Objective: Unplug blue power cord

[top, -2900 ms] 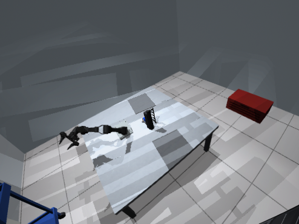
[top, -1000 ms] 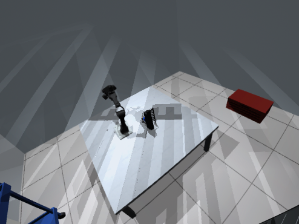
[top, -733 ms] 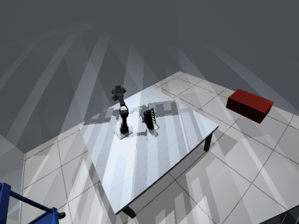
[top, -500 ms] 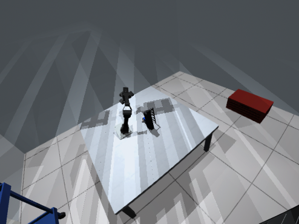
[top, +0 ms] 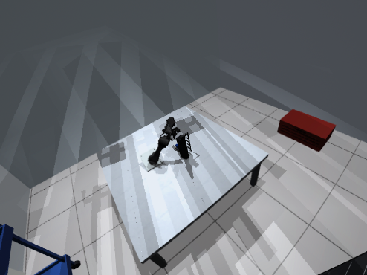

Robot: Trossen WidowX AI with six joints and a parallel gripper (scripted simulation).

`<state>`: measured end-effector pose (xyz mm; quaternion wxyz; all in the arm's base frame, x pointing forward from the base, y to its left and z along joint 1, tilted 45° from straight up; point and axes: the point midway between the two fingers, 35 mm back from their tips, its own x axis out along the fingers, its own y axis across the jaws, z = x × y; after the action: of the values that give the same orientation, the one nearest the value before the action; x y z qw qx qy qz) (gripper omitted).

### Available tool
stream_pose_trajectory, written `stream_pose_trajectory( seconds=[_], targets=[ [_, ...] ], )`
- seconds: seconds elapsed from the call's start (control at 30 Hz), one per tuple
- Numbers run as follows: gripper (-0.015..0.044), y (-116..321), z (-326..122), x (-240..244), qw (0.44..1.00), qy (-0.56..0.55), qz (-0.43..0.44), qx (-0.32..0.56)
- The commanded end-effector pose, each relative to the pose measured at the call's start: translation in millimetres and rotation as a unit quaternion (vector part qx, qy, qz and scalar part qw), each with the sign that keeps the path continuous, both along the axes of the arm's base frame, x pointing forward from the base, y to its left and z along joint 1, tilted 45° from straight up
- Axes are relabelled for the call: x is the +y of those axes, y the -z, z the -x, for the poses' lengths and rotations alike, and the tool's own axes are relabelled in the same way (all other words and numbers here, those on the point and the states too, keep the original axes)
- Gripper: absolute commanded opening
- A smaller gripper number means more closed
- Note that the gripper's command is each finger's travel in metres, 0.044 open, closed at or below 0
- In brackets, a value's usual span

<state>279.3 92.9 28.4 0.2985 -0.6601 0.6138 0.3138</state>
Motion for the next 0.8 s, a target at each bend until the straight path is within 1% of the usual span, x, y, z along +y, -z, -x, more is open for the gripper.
stream_pose_trajectory(
  seconds=[0.0, 0.33, 0.77],
  targets=[
    [0.016, -13.7, 5.4, -34.6, 0.998, 0.005, 0.05, 0.039],
    [0.016, -13.7, 4.9, -34.6, 0.998, 0.005, 0.05, 0.039],
    [0.016, -27.6, 2.6, -48.8, 0.998, 0.005, 0.05, 0.039]
  ],
)
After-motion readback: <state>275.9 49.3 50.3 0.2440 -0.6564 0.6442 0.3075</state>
